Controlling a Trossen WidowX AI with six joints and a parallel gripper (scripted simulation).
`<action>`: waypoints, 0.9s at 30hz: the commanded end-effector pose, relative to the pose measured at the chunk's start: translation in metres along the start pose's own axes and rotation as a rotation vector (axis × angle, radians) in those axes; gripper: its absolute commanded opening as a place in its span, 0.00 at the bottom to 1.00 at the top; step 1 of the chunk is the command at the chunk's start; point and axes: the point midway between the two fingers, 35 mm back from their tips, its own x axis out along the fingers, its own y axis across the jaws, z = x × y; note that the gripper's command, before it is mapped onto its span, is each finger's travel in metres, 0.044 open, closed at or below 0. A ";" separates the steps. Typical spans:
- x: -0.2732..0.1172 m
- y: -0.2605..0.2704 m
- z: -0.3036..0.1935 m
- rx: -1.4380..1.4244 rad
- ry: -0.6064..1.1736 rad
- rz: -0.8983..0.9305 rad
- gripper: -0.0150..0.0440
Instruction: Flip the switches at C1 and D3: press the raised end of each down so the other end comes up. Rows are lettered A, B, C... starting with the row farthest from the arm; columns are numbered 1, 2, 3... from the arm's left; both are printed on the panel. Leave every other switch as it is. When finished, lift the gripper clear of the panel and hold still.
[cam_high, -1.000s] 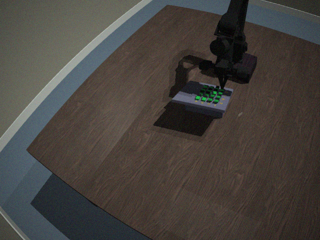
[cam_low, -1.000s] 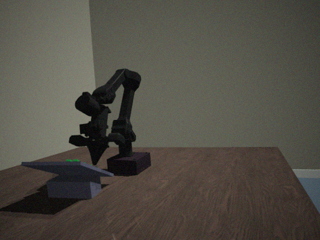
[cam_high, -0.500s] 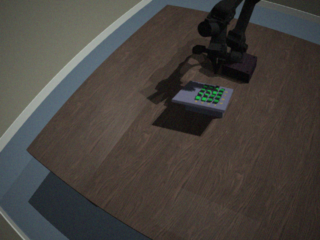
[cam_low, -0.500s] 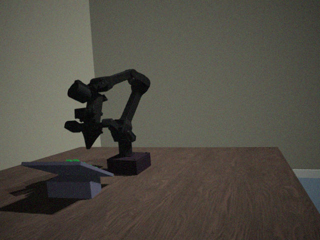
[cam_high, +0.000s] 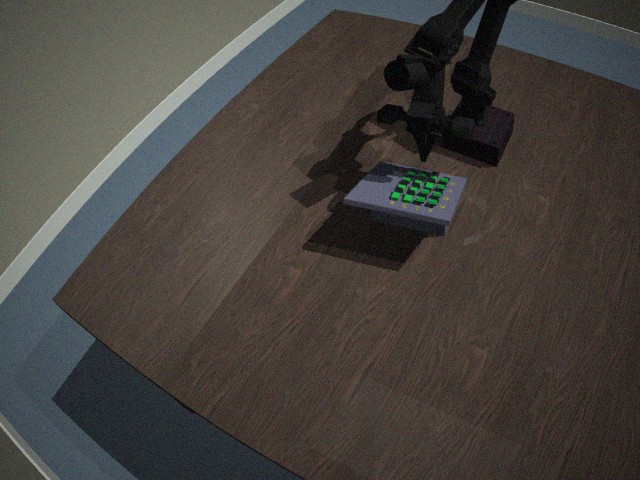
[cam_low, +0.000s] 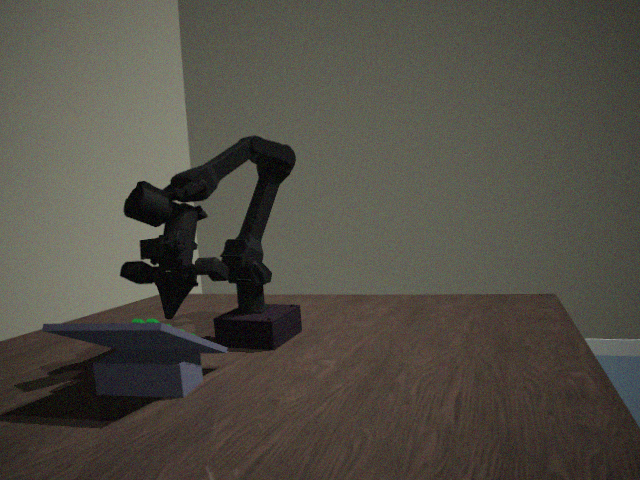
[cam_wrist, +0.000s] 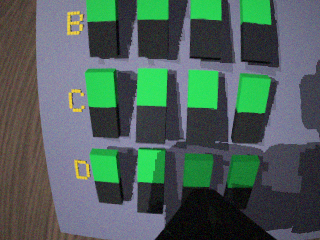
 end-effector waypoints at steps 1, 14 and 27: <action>0.011 0.000 -0.003 0.007 0.010 -0.001 0.25; 0.024 0.000 -0.002 0.007 0.010 -0.001 0.25; 0.026 0.000 -0.002 0.007 0.010 -0.001 0.25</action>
